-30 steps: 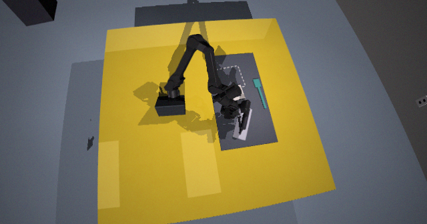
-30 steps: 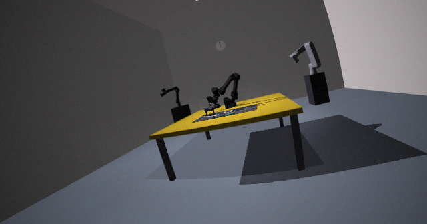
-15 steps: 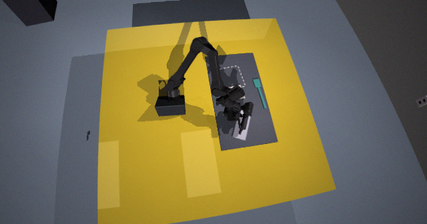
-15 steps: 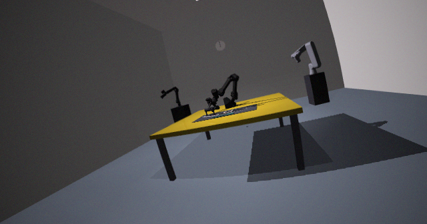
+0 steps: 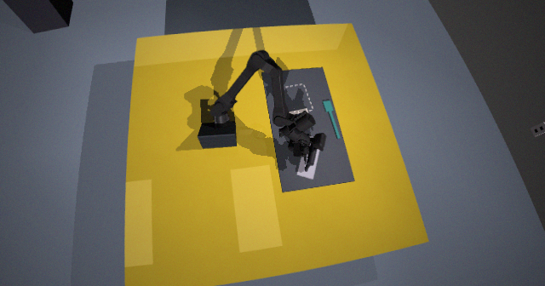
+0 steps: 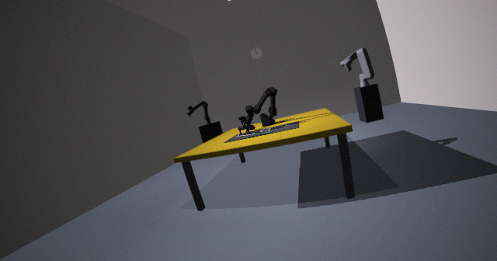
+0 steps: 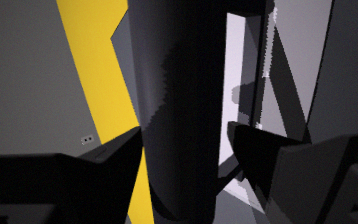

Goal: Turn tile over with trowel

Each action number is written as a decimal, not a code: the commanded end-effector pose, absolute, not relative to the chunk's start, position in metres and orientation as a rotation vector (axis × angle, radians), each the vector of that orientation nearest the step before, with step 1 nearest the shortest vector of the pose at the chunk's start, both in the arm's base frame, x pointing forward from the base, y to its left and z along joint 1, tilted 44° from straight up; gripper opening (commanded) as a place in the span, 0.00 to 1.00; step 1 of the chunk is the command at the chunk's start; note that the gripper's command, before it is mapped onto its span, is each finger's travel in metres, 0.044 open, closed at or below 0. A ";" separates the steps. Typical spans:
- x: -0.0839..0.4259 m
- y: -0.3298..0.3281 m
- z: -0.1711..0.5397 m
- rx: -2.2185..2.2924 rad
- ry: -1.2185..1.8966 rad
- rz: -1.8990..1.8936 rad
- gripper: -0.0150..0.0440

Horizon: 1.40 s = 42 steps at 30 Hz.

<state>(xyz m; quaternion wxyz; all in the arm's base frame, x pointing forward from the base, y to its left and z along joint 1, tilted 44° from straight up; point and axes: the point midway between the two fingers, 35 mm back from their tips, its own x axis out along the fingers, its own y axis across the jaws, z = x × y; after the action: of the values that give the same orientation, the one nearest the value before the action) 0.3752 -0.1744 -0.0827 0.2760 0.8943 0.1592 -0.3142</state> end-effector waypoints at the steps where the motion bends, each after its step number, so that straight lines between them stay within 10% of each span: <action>1: 0.378 -0.177 -0.083 2.402 0.414 -0.841 0.63; 27: 0.378 -0.181 -0.079 2.402 0.414 -0.842 0.25; 42: 0.370 -0.217 -0.039 2.391 0.424 -0.822 0.25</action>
<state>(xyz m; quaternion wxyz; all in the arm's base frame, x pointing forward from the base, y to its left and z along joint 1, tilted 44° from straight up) 0.3676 -0.2134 -0.0444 0.2735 0.8941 0.1595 -0.3169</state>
